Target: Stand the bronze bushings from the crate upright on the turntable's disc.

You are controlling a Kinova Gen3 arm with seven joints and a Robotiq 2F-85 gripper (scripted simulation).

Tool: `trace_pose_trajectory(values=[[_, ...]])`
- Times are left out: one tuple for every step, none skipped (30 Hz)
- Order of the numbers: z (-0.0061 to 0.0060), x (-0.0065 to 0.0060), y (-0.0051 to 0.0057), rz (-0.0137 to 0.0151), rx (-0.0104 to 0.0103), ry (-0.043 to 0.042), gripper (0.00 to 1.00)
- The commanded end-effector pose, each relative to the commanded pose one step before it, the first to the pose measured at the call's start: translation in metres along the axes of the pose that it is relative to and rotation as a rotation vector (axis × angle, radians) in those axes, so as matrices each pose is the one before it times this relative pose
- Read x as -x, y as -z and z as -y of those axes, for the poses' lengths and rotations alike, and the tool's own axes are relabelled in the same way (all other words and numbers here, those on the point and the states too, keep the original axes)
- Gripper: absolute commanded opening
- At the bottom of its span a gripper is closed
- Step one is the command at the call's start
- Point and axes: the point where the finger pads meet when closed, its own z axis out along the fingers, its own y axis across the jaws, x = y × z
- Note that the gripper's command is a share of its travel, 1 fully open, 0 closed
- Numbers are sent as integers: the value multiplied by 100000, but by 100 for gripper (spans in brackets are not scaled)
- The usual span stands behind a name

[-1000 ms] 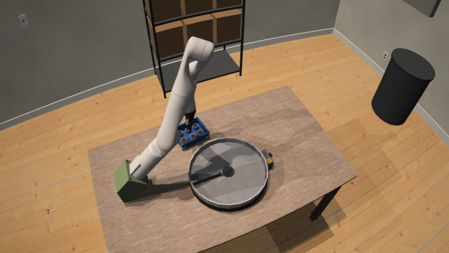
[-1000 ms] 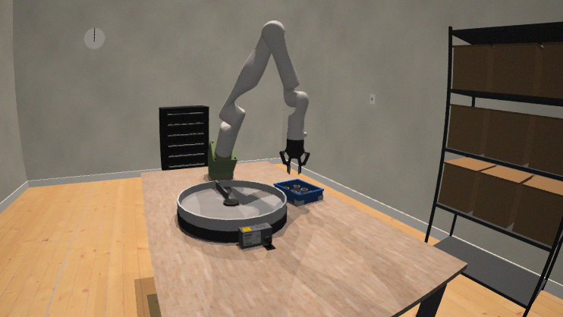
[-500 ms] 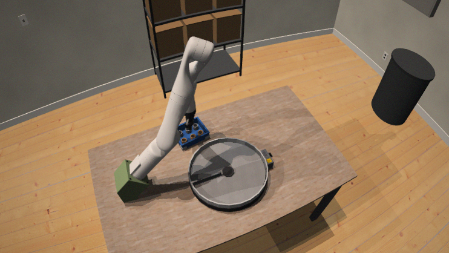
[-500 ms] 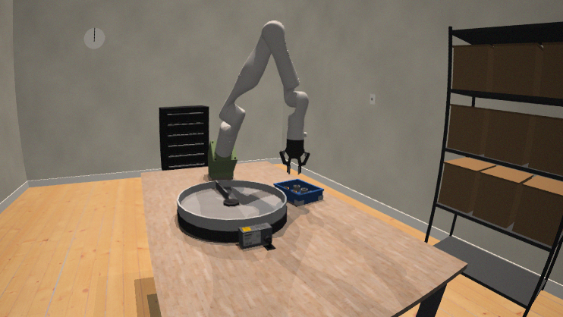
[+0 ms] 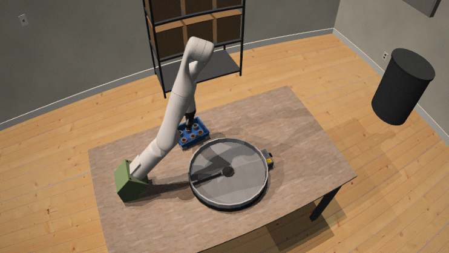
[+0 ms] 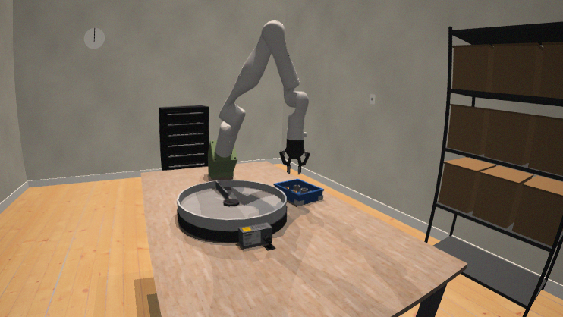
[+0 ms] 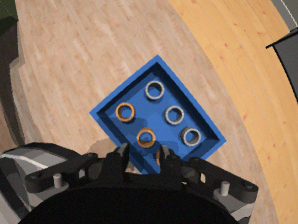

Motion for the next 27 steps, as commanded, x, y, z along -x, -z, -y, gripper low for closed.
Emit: trace_pose_trajectory(values=[[-25,-16,1,-8,70,38,39],[0,0,-38,2,1,0,39],[-1,0,-68,3,1,0,39],[0,0,0,0,0,0,39],[0,0,0,0,0,0,39],[-1,-1,-103,4,1,-1,39],[0,-1,-142,4,1,-2,39],[0,-1,-181,3,1,-2,39],[-1,-2,-220,2,0,1,39],[0,-2,-257,-2,-1,-1,39],[-1,-2,-289,1,0,1,39],[-1,-2,-318,0,0,0,39],[0,-3,-342,-2,-1,-1,39],[-1,-3,-359,1,0,1,39],[-1,-3,-370,1,0,1,39],[-1,-3,-374,0,0,0,39],[0,-3,-372,-2,-1,-1,39],[-1,-3,-362,1,0,0,39],[-2,-2,-347,2,1,1,39],[0,-3,-324,-1,0,-1,39],[0,0,0,0,0,0,39],[0,0,0,0,0,0,39],[-1,-2,-296,0,0,0,39],[-1,-2,-264,1,1,1,39],[0,-2,-227,-1,-1,-1,39],[-1,-1,-187,0,0,0,39],[-1,-1,-147,1,0,1,39]])
